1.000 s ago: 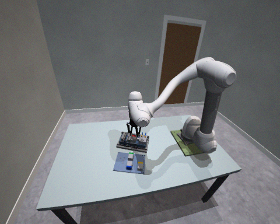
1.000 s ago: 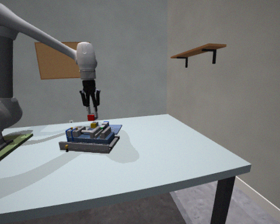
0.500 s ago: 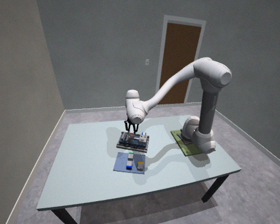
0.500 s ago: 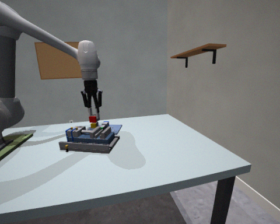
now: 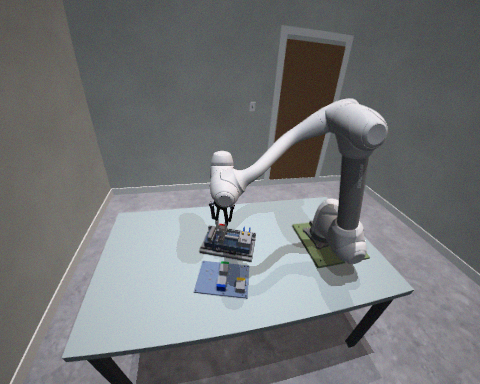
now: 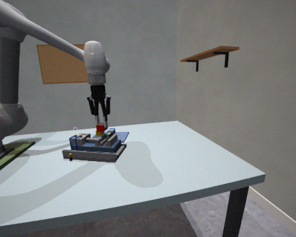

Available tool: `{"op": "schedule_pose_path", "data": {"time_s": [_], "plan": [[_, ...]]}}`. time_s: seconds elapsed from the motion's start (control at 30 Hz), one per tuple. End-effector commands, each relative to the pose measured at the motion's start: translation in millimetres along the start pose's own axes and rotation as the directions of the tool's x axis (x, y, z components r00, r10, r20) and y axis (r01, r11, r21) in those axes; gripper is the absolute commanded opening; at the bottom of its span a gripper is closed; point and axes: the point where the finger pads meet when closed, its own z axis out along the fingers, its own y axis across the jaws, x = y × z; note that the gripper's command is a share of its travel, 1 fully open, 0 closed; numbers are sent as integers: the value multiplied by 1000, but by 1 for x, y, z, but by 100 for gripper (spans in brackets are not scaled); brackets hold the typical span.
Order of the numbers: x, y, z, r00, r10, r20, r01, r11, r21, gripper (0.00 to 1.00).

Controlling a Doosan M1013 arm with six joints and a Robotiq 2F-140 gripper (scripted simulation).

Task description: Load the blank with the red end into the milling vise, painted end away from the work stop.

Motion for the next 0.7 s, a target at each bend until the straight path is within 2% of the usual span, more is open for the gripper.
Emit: {"op": "schedule_pose_path", "data": {"time_s": [0.0, 0.67], "plan": [[12, -12, 0, 1000, 0, 0, 0, 1000, 0, 0], [45, -44, 2, 1000, 0, 1, 0, 1000, 0, 0]]}}
